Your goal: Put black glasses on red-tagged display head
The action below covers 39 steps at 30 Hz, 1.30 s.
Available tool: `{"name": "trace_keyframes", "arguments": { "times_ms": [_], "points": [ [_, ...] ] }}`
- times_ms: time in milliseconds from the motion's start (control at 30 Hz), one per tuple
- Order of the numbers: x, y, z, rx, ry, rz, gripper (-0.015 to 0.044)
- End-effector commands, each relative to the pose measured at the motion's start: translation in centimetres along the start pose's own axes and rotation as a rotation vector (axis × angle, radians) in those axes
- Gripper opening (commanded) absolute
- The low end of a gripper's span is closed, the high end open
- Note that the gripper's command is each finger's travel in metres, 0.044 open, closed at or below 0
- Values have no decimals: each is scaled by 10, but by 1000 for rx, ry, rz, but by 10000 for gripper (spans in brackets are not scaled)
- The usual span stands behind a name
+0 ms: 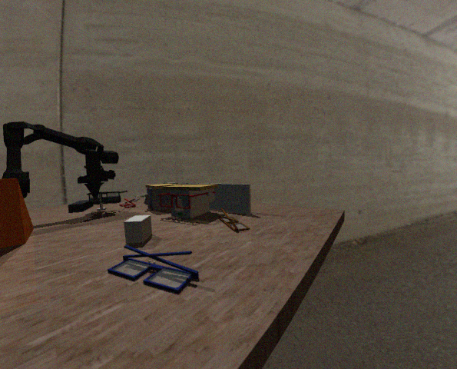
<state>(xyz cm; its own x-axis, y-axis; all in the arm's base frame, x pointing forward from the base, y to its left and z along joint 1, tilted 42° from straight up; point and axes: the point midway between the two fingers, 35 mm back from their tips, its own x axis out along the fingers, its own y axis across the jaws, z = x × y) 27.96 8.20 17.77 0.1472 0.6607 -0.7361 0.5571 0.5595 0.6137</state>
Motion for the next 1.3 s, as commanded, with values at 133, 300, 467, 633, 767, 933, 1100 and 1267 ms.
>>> {"name": "trace_keyframes", "arguments": {
  "times_ms": [133, 300, 467, 633, 767, 933, 1100, 1267],
  "points": [
    [1, -5, 7, 4, 1, -2, 0],
    [1, -6, 11, 4, 1, -2, 0],
    [1, -8, 14, 4, 1, -3, 0],
    [1, -9, 18, 4, 1, -3, 0],
    [1, -9, 20, 4, 1, -3, 0],
    [1, -10, 24, 4, 1, -3, 0],
    [1, -10, 26, 4, 1, -3, 0],
    [1, -10, 27, 4, 1, -3, 0]
  ]
}}
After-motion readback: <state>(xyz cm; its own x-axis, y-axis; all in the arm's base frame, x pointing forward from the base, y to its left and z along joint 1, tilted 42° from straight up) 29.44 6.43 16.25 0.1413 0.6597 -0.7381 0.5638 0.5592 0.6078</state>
